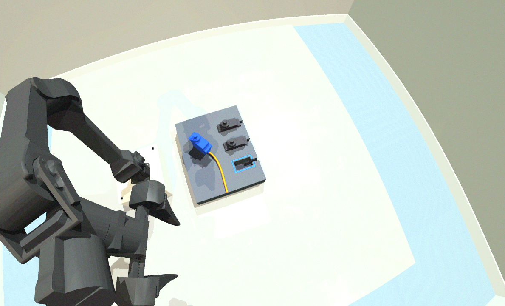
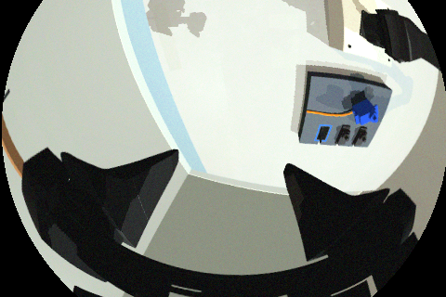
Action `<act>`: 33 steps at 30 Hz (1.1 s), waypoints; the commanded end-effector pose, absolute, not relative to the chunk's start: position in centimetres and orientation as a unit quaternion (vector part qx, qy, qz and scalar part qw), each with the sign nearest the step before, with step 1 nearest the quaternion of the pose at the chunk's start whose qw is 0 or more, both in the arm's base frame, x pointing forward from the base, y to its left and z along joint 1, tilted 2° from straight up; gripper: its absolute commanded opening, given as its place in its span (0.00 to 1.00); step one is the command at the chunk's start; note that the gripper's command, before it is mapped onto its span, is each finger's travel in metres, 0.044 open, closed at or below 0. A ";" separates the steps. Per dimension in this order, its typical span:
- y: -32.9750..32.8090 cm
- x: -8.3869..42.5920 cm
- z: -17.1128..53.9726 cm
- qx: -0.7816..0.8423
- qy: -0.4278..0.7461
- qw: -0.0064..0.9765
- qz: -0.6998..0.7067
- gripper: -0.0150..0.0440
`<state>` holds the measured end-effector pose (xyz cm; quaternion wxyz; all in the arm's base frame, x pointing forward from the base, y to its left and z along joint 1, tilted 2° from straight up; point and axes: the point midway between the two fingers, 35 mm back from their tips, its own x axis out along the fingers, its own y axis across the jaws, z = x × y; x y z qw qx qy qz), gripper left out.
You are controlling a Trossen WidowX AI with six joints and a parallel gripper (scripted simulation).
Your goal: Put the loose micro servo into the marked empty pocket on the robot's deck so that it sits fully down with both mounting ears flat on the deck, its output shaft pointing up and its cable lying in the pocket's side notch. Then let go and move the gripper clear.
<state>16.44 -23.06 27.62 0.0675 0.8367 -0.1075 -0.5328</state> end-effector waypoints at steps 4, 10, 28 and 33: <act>-21.3 18.7 25.9 0.826 -0.031 0.131 -0.548 1.00; -19.2 20.7 24.2 0.810 0.046 0.189 -0.553 1.00; -11.9 24.8 19.6 0.725 0.263 0.354 -0.529 1.00; -9.7 25.4 18.3 0.690 0.320 0.400 -0.512 1.00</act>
